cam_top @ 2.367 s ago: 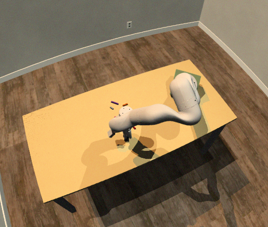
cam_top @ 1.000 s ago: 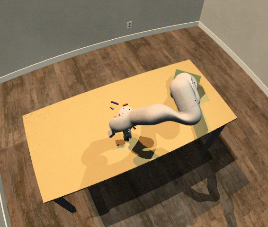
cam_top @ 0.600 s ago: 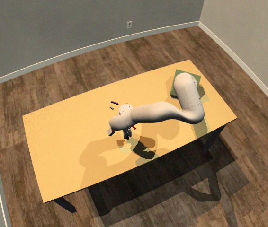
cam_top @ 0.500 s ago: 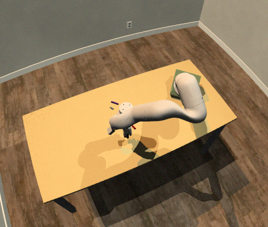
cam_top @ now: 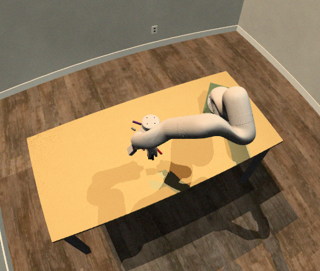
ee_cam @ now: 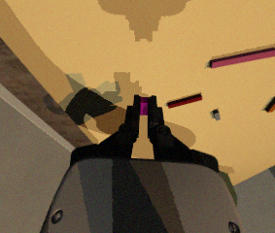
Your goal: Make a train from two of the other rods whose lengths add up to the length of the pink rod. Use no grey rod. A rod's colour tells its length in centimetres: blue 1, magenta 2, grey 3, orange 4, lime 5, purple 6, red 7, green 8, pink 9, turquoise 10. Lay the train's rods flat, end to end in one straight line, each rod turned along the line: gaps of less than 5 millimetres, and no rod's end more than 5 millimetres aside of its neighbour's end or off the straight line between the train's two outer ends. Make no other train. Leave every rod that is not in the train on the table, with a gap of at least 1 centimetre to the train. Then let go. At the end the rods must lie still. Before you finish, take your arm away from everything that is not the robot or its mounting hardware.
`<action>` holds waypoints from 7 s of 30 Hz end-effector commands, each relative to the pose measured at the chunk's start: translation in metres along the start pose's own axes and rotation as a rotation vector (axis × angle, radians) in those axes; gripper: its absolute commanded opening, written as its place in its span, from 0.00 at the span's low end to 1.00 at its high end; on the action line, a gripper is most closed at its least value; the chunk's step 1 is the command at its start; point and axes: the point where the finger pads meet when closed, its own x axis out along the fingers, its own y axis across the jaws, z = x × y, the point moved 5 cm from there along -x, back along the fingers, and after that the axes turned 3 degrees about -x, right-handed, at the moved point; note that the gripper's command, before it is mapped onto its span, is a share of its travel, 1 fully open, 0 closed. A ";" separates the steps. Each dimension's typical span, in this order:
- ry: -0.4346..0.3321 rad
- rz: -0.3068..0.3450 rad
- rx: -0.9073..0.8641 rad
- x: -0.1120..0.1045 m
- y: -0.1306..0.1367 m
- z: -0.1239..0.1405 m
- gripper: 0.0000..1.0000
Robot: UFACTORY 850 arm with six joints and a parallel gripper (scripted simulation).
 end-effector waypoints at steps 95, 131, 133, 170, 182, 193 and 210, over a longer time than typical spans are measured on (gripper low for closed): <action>-0.001 0.000 1.319 0.069 0.152 0.030 0.04; -0.001 0.000 1.319 0.084 0.152 0.029 0.04; -0.001 0.000 1.319 0.084 0.152 0.029 0.04; -0.001 0.000 1.318 0.084 0.151 0.029 0.04; -0.001 0.000 1.318 0.084 0.151 0.029 0.04; -0.001 0.000 1.318 0.090 0.151 0.029 0.04; -0.001 0.000 1.318 0.096 0.151 0.029 0.04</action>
